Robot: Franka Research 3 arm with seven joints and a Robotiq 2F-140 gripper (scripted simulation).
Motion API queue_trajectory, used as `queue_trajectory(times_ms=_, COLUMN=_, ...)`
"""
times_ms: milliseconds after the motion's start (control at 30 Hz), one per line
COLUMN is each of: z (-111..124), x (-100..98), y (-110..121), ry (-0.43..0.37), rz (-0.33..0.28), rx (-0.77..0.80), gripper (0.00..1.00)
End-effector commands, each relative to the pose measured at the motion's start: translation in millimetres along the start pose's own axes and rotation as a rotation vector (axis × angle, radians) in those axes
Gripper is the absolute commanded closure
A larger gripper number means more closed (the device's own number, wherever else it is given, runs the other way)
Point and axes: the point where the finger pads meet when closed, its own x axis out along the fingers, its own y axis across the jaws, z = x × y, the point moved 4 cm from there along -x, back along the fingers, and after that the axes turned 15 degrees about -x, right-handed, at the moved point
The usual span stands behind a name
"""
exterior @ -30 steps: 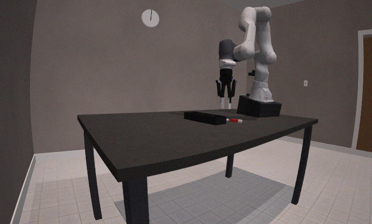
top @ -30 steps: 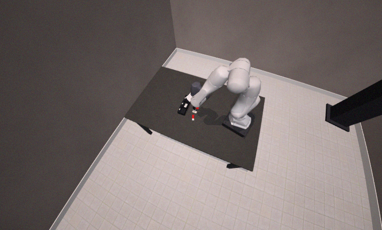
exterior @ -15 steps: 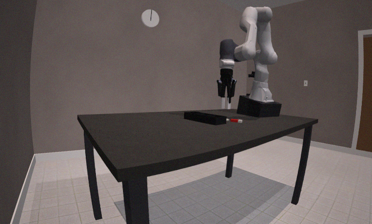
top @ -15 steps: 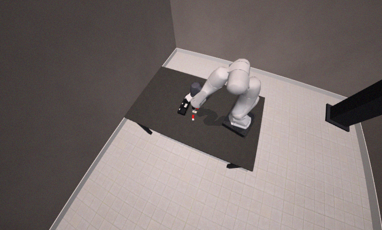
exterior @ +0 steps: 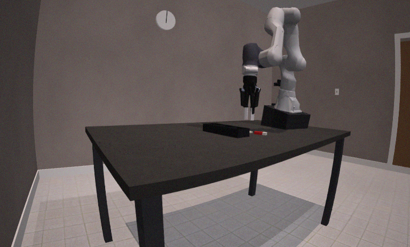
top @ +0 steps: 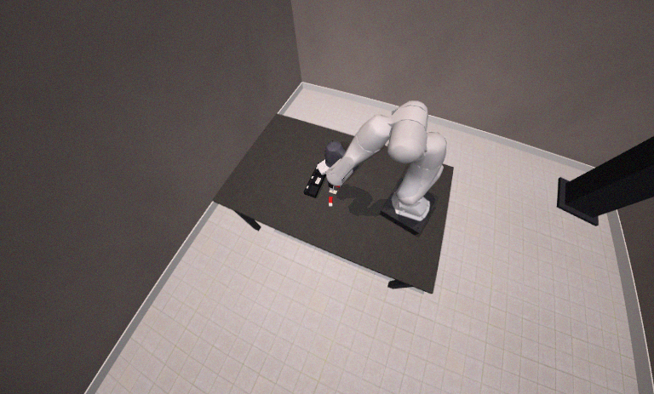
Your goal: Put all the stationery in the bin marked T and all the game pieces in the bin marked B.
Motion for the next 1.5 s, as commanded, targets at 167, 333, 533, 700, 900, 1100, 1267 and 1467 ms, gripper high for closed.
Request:
queue_trajectory(times_ms=167, z=-1, x=-0.7, y=-1, ry=-0.003, rz=0.001, rx=0.025, gripper=0.75)
queue_trajectory(times_ms=333, z=-1, x=-0.7, y=-1, ry=-0.003, rz=0.001, rx=0.025, gripper=0.75)
queue_trajectory(times_ms=533, z=-1, x=-0.7, y=-1, ry=-0.003, rz=0.001, rx=0.025, gripper=0.75)
queue_trajectory(times_ms=700, z=-1, x=-0.7, y=-1, ry=-0.003, rz=0.001, rx=0.025, gripper=0.75)
queue_trajectory(times_ms=900, z=-1, x=15.3, y=0, ry=-0.003, rz=0.001, rx=0.025, gripper=0.75)
queue_trajectory(times_ms=1100, z=-3, x=39.3, y=1, ry=-0.003, rz=0.001, rx=0.025, gripper=0.75)
queue_trajectory(times_ms=1267, z=-5, x=54.3, y=3, ry=-0.003, rz=0.001, rx=0.025, gripper=0.75)
queue_trajectory(times_ms=1467, z=-6, x=55.6, y=3, ry=-0.003, rz=0.001, rx=0.025, gripper=0.75)
